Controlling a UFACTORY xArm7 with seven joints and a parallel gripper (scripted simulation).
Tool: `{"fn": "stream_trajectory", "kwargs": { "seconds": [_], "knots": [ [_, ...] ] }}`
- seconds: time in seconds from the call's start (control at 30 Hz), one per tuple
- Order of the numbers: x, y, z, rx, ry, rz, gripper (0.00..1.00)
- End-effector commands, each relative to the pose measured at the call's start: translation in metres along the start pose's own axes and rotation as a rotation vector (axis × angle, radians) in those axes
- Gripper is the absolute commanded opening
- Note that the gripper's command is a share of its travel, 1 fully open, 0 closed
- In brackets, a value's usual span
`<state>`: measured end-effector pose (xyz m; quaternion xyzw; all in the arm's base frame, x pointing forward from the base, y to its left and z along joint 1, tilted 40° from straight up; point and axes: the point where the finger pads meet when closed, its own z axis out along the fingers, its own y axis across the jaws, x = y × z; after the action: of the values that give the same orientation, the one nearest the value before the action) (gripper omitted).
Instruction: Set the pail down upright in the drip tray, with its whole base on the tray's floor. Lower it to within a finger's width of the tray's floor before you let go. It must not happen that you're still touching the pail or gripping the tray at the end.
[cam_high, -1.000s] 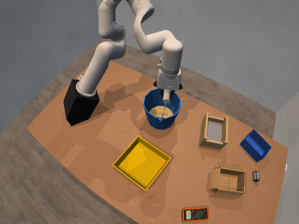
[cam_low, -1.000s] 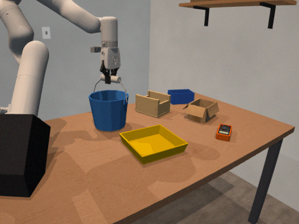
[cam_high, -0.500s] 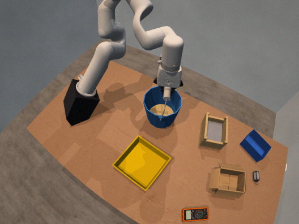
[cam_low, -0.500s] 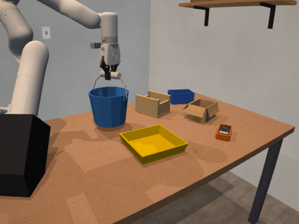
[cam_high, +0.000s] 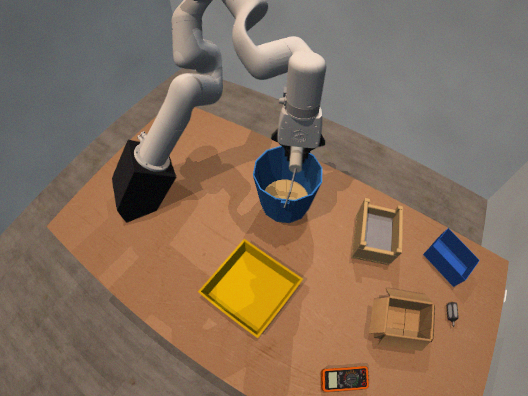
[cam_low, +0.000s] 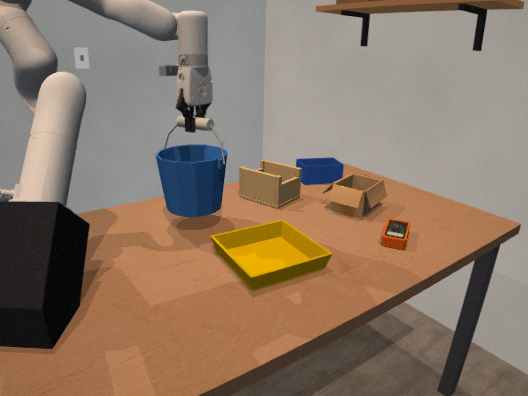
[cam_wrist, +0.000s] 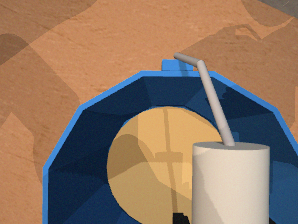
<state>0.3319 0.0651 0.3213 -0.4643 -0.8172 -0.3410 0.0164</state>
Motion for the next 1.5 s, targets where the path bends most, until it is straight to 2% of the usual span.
{"fn": "stream_trajectory", "kwargs": {
  "seconds": [0.0, 0.73, 1.47],
  "knots": [
    [0.0, 0.001, -0.006, -0.003, -0.001, 0.0, 0.0],
    [0.0, 0.001, -0.033, -0.003, -0.001, 0.0, 0.0],
    [0.0, 0.001, -0.037, -0.003, -0.001, 0.0, 0.0]
  ]
}}
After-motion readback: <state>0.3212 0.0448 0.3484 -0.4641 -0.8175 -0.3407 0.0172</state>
